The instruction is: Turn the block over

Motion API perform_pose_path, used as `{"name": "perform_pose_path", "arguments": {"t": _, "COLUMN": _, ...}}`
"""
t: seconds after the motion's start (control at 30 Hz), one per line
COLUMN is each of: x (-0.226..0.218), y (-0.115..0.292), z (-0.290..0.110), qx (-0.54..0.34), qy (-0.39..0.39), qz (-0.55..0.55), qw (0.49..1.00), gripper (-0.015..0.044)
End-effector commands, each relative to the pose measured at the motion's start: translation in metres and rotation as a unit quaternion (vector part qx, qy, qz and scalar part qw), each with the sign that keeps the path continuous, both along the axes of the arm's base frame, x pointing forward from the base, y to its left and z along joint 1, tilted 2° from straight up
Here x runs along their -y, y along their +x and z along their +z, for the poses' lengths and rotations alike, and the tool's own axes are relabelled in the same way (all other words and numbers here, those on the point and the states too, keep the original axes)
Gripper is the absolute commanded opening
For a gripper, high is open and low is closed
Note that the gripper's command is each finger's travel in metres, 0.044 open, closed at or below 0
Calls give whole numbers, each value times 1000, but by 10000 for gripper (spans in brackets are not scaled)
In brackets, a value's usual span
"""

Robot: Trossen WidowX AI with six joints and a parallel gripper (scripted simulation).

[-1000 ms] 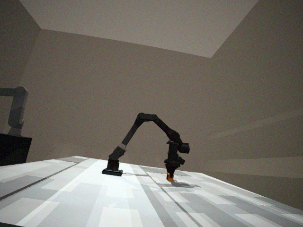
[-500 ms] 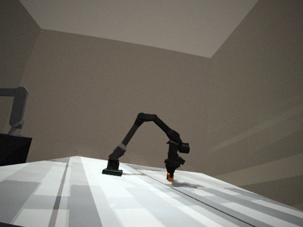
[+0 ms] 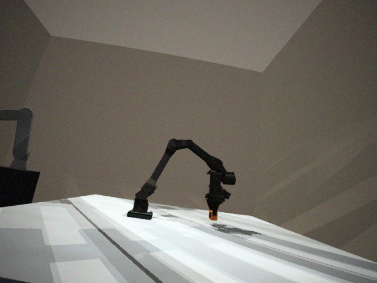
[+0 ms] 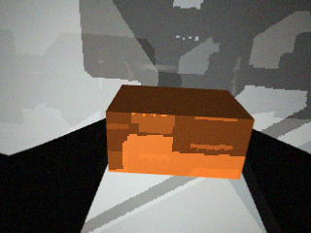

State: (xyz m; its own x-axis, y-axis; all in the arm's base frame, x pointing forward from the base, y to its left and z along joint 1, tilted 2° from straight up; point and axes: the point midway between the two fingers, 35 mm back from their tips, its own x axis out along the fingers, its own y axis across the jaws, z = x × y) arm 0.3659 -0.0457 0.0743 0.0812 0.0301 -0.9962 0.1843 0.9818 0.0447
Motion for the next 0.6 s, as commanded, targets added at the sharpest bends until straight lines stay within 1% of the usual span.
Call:
{"name": "perform_pose_path", "arguments": {"t": 0.0, "x": 0, "y": -1, "z": -3, "qx": 18, "qy": -5, "qz": -2, "qw": 1000, "gripper": 0}}
{"name": "perform_pose_path", "arguments": {"t": 0.57, "x": 0, "y": 0, "z": -10, "qx": 142, "qy": -29, "qz": -7, "qw": 989, "gripper": 0}}
